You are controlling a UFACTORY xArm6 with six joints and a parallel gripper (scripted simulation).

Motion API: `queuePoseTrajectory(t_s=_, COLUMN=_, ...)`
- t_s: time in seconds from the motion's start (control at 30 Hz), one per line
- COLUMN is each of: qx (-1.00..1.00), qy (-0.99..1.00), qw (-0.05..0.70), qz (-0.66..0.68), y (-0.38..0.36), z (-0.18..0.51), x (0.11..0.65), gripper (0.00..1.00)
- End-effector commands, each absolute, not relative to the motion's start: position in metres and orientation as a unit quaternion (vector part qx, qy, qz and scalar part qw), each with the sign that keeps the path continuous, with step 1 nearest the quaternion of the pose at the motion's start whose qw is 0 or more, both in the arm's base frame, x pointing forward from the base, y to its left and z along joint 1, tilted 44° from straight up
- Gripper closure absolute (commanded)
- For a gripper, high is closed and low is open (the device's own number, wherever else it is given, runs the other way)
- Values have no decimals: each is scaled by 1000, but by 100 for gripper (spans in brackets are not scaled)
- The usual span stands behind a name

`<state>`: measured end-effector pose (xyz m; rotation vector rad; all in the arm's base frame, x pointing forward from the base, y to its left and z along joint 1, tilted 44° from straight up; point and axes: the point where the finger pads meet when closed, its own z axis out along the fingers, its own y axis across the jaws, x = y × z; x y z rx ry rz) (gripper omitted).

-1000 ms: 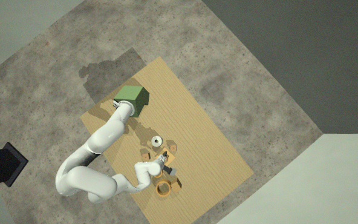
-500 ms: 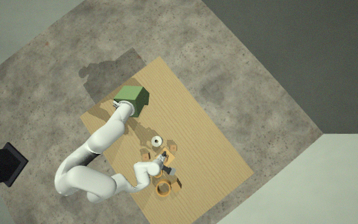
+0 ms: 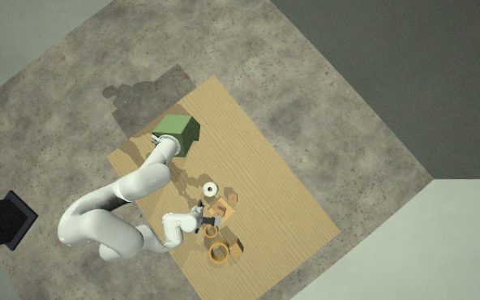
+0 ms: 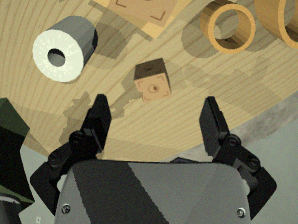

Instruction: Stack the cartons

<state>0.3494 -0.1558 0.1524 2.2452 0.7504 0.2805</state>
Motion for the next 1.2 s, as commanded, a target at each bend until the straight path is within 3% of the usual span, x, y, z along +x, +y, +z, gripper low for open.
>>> queuePoseTrajectory(t_s=0.0, qx=833, qy=414, qw=358, qz=82, y=-181, z=163, x=303, gripper=0)
queuePoseTrajectory(t_s=1.17, qx=821, qy=433, qw=364, qz=73, y=-185, z=163, x=296, gripper=0)
